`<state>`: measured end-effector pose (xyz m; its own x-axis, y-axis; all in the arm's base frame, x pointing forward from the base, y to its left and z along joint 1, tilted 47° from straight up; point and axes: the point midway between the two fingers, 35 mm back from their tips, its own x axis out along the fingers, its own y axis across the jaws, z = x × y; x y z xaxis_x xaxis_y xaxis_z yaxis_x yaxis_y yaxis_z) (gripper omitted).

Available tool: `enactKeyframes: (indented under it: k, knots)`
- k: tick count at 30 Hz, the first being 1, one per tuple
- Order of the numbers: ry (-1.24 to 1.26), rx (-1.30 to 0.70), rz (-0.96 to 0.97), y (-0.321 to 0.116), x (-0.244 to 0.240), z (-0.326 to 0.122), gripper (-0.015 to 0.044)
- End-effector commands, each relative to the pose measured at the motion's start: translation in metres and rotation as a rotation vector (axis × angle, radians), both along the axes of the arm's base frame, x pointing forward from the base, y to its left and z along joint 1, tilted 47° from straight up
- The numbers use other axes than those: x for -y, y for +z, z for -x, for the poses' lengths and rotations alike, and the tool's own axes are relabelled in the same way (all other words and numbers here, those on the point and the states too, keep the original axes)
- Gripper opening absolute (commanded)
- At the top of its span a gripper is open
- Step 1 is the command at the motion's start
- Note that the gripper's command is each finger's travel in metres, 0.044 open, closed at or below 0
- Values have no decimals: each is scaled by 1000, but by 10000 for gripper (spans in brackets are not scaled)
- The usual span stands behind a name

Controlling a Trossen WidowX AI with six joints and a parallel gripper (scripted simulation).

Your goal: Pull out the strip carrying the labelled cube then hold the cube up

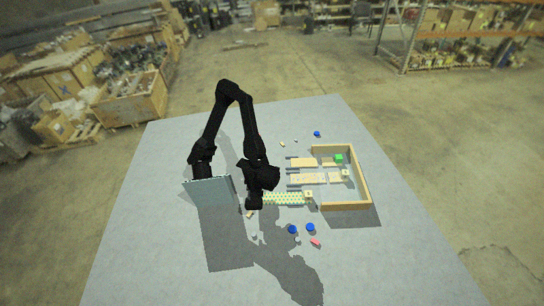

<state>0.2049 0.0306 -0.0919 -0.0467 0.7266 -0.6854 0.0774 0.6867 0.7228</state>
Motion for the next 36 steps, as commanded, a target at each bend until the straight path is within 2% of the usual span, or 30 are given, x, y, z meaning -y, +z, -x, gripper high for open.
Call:
enactKeyframes:
  k: [1,6,10,27,36]
  knots:
    - [15,-30,2,-1,-3,11,0]
    - [14,-27,5,27,30,-5,0]
    - [15,-29,5,29,31,-5,0]
    - [17,-23,5,26,38,-79,440]
    - [17,-20,5,26,41,-116,440]
